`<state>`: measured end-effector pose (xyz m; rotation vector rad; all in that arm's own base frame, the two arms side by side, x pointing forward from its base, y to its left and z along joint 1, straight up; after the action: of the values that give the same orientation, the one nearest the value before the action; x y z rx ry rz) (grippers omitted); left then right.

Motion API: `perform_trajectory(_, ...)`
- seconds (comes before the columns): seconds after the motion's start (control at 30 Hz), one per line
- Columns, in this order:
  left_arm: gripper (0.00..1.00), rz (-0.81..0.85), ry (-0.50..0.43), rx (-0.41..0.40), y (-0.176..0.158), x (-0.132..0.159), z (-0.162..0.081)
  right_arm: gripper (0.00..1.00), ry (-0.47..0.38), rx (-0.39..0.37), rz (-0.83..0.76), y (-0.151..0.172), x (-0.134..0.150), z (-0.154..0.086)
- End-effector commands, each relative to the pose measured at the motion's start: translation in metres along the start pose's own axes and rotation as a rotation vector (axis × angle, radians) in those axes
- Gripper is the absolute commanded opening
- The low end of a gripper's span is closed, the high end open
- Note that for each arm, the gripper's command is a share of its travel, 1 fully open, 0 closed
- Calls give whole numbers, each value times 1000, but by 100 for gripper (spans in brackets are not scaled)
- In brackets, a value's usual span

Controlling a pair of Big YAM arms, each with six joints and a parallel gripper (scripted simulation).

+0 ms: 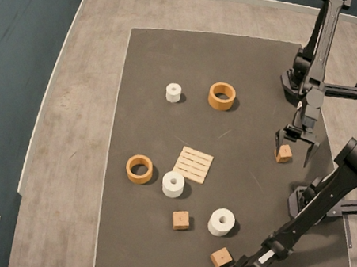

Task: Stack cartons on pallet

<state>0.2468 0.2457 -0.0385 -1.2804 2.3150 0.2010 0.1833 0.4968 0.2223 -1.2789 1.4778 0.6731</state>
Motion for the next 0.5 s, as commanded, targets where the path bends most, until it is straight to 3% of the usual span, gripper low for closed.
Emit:
perform_trajectory(0.0, 49, -3, -48, 11, -3, -13, -3, 100, -50, 14, -2, -7, -24, 6)
perform_trajectory(0.17, 45, -3, -49, 11, -3, -12, -4, 100, -50, 14, -2, -7, -24, 6)
perform_trajectory(0.3, 0, -3, -53, 12, -3, -12, -6, 100, -50, 14, -2, -7, -24, 6)
perform_trajectory(0.43, 45, -2, -28, 6, -2, -10, -11, 100, -50, 14, -2, -7, -24, 6)
perform_trajectory(0.47, 46, -3, -37, 8, -4, -17, -15, 100, -50, 14, -2, -7, -24, 6)
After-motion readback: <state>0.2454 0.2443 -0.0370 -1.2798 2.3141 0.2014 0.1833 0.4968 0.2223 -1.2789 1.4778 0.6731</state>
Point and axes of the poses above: on each arm, the point where the finger pads meet when closed, its own z axis out along the fingers, its own y axis across the jaws, x = y × z, the point moved 4 cm from there along -z, back along the fingers, and after that the axes turned 12 degrees about -z, right-handed, at the moved point
